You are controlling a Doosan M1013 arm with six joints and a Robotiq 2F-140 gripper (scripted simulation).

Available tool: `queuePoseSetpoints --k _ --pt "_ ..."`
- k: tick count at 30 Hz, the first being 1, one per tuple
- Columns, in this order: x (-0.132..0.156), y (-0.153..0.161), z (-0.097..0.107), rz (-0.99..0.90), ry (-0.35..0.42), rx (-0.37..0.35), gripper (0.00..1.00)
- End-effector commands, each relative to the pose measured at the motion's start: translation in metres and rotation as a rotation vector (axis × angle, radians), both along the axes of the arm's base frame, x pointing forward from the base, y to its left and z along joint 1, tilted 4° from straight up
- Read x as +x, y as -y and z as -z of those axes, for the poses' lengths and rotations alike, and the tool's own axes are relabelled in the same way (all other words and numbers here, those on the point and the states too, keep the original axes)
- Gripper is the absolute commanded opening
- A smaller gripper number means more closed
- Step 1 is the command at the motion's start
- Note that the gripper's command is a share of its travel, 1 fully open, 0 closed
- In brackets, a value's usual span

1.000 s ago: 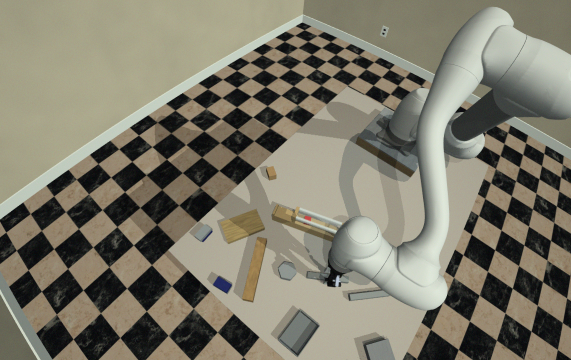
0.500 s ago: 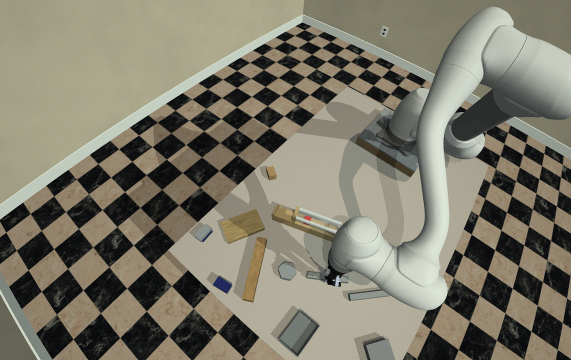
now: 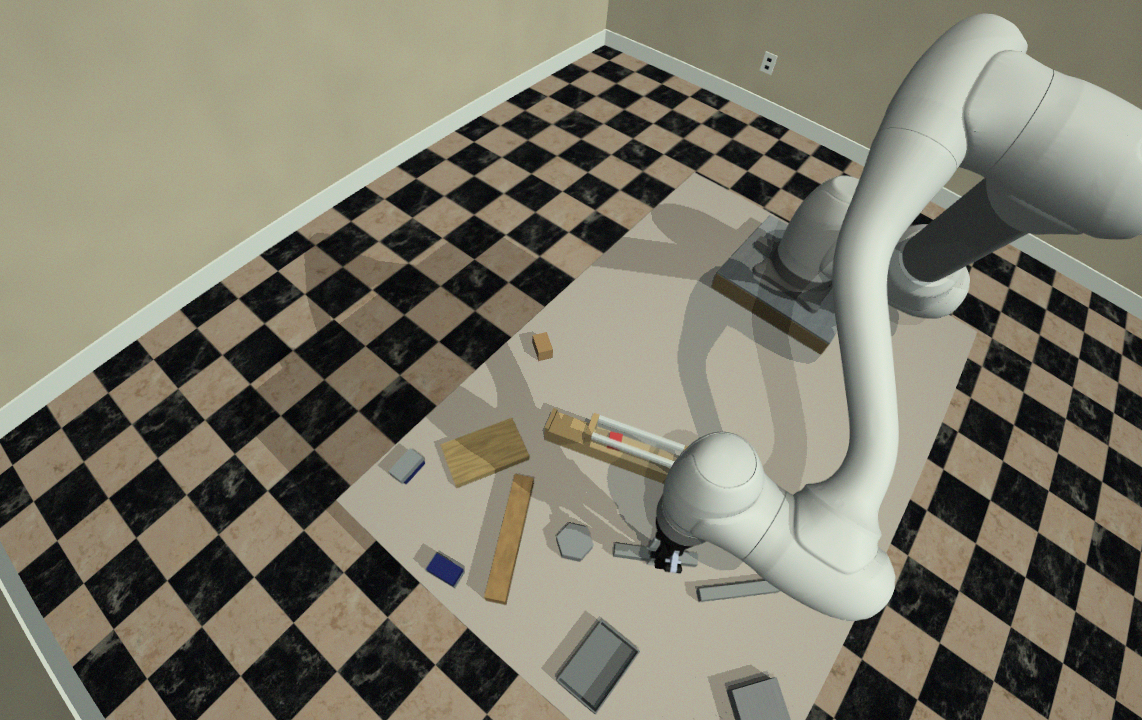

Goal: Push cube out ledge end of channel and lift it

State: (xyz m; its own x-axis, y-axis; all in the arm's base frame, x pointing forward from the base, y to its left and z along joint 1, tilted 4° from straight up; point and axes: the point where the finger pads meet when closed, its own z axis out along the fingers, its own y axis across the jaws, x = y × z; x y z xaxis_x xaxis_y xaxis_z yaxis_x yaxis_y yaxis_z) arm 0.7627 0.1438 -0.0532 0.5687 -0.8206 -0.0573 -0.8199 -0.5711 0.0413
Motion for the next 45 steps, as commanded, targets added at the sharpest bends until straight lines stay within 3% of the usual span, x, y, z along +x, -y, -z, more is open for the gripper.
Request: queuePoseSetpoints --k 1,20,23,25,31,34,45 --pt "0.000 0.000 0.000 0.000 0.000 0.000 0.00" --pt "0.000 0.000 -0.004 0.000 0.000 0.000 0.00" --pt "0.001 0.001 -0.022 0.000 0.000 0.000 0.00" --pt "0.001 0.001 -0.022 0.000 0.000 0.000 0.00" --pt "0.006 0.002 -0.088 0.000 0.000 0.000 0.00" --pt "0.007 0.003 -0.109 0.000 0.000 0.000 0.00" --pt "0.008 0.003 -0.114 0.000 0.000 0.000 0.00"
